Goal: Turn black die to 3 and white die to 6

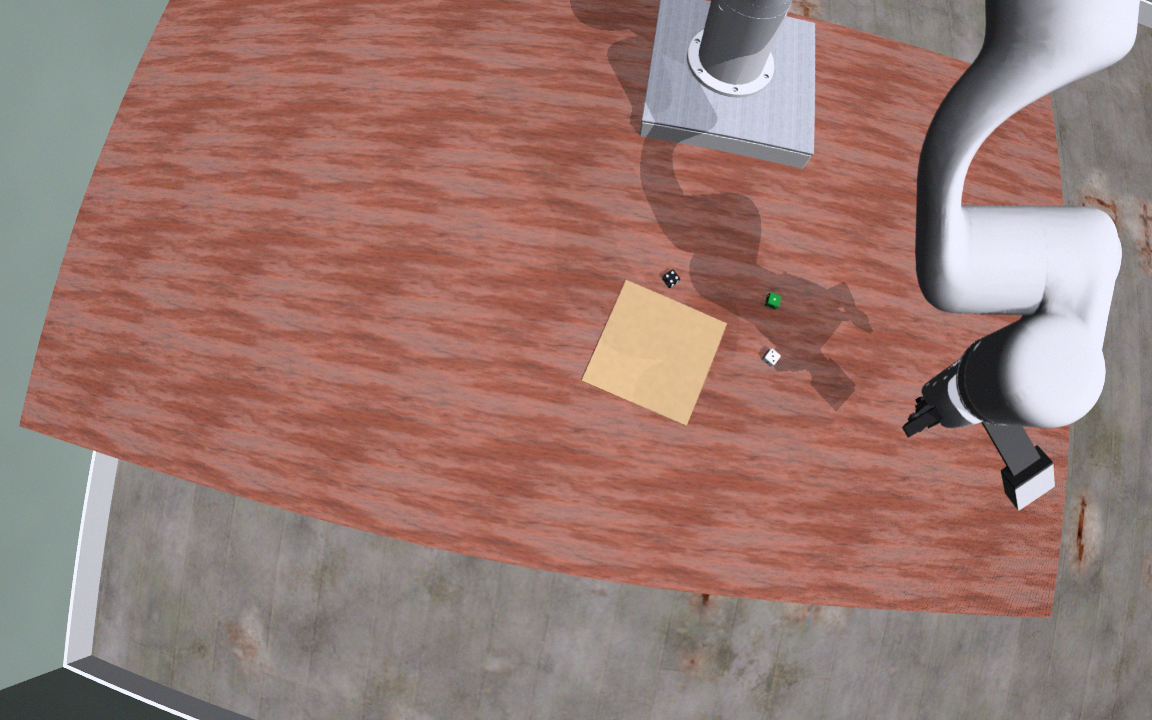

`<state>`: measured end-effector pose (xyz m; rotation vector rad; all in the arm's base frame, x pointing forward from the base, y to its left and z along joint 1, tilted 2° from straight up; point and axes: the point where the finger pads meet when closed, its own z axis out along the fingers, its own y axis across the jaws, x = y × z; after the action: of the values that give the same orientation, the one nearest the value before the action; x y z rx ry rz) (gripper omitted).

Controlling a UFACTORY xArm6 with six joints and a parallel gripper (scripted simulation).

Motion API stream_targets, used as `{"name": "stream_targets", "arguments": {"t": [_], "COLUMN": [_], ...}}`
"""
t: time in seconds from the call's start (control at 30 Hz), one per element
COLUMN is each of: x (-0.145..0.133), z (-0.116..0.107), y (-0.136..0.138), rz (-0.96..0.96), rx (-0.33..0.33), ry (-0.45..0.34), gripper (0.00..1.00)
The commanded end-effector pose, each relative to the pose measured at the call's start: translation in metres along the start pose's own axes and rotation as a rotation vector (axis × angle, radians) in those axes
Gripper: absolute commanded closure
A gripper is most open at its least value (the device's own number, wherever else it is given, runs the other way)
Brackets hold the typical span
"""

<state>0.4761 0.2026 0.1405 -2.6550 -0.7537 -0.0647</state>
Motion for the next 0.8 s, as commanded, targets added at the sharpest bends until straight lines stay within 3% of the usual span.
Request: {"name": "stream_targets", "arguments": {"t": [0.0,0.1,0.17,0.23,0.3,0.37,0.4,0.5,0.53,0.6,0.63,0.7,0.73,0.77], "x": [-0.042,-0.052,-0.086,-0.088,-0.124,-0.124,-0.154,-0.158,-0.189,-0.189,-0.214,-0.214,-0.234,-0.234], "z": [-0.028,-0.033,-0.046,-0.047,-0.059,-0.059,-0.067,-0.068,-0.075,-0.075,-0.08,-0.08,-0.083,-0.083], "y": [0.053,0.063,0.092,0.094,0.119,0.119,0.137,0.139,0.153,0.153,0.163,0.163,0.17,0.17], "rz": [0.143,0.164,0.265,0.265,0.361,0.361,0.442,0.449,0.525,0.525,0.586,0.586,0.633,0.633], "rx": [-0.098,-0.111,-0.171,-0.171,-0.227,-0.227,-0.273,-0.277,-0.32,-0.32,-0.354,-0.354,-0.38,-0.38], "ry": [0.004,0.003,0.002,0.002,0.001,0.001,0.001,0.001,0.001,0.001,0.002,0.002,0.002,0.002], "gripper": [0.0,0.0,0.0,0.0,0.0,0.0,0.0,0.0,0.0,0.0,0.0,0.0,0.0,0.0]}}
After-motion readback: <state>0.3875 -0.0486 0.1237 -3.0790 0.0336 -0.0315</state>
